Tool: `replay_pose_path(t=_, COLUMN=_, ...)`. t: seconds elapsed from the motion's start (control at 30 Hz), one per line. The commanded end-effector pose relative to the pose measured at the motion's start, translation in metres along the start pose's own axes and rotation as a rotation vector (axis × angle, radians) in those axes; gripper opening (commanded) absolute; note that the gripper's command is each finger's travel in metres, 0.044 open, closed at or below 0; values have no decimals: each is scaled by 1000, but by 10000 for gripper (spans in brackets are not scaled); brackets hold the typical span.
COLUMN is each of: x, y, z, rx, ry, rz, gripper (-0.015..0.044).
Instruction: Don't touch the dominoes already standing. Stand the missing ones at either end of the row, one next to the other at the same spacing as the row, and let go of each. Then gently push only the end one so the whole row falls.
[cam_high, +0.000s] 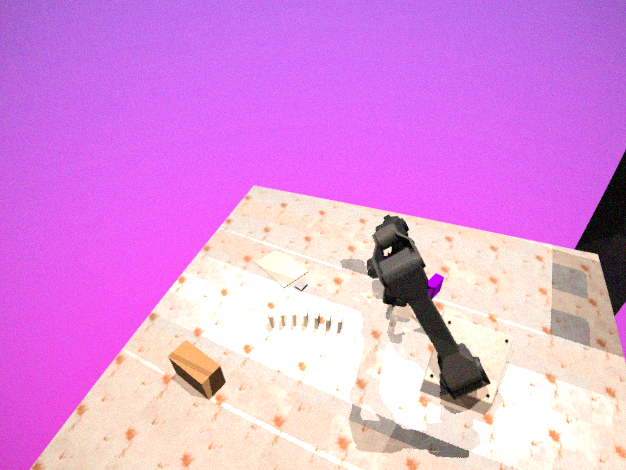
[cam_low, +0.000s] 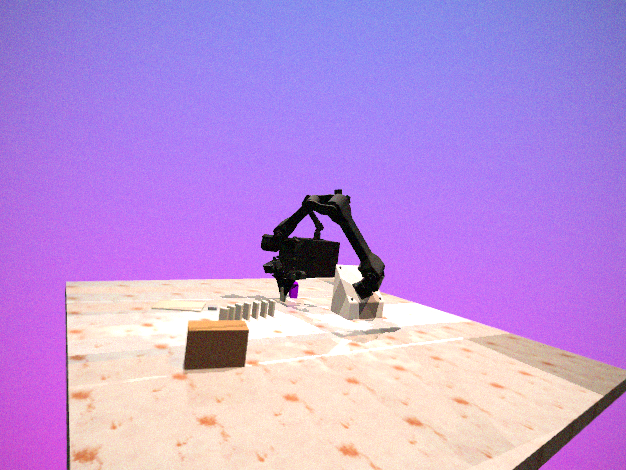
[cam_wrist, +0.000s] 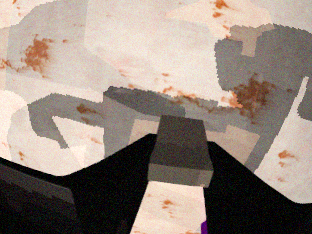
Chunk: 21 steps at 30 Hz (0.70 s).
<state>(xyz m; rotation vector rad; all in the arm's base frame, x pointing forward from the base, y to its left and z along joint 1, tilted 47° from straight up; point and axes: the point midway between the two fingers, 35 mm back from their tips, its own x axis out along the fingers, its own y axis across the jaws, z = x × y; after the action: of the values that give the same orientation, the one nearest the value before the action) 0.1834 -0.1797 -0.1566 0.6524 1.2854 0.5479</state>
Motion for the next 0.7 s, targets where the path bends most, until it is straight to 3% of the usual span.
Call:
replay_pose_path(t=0.0, x=-49, y=-9, z=5, rx=-11, ry=-11, rz=-32, gripper=107)
replay_pose_path(t=0.17, x=-125, y=-1, z=-1, rx=-12, ry=-7, rz=-32, gripper=107)
replay_pose_path(t=0.37, x=-129, y=8, z=8, rx=-11, ry=-7, rz=-34, gripper=107)
replay_pose_path(t=0.67, x=-125, y=120, z=97, rx=-8, ry=-15, rz=-20, gripper=107)
